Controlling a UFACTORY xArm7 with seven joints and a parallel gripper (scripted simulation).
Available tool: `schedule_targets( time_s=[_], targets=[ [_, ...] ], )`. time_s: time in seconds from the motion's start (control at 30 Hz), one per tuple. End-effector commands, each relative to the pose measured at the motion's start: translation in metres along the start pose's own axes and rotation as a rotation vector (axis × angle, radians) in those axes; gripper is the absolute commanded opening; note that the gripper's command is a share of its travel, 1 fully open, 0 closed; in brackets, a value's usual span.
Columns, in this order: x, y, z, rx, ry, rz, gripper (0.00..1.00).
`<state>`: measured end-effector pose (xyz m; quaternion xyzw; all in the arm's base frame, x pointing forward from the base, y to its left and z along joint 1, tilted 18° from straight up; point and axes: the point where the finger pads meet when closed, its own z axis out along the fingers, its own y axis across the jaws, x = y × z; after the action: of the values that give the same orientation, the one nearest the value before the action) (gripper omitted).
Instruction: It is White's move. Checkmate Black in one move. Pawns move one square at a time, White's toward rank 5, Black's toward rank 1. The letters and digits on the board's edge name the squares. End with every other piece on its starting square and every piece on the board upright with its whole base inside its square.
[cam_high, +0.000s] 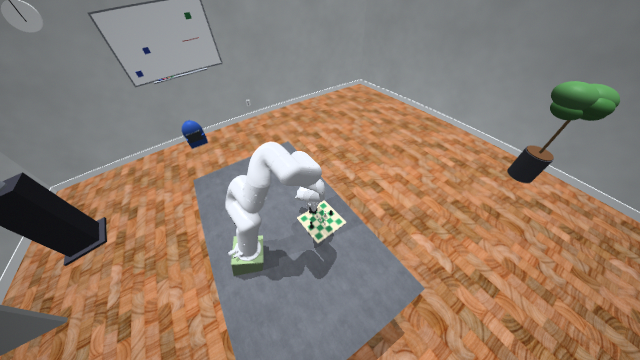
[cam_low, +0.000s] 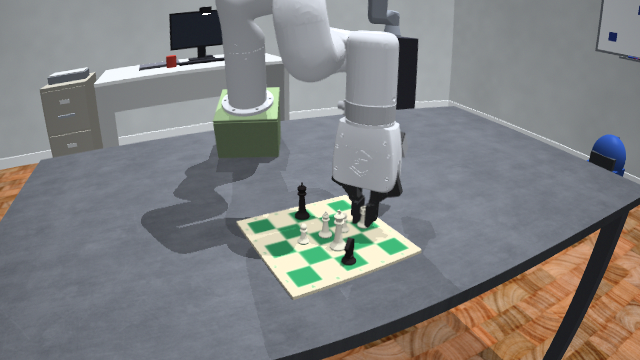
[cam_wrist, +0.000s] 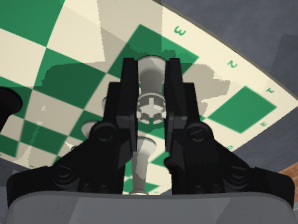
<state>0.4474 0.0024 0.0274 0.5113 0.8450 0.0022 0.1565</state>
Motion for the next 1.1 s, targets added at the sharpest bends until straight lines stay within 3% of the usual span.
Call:
schedule_targets(
  time_s=[0.0, 0.23, 0.67, 1.07],
  targets=[
    [0.000, 0.001, -0.001, -0.003, -0.001, 0.000, 0.00],
    [0.000, 0.001, -0.015, -0.003, -0.001, 0.000, 0.00],
    [0.000, 0.001, -0.096, -0.003, -0.001, 0.000, 0.00],
    [0.000, 0.001, -0.101, -0.003, -0.001, 0.000, 0.00]
  ],
)
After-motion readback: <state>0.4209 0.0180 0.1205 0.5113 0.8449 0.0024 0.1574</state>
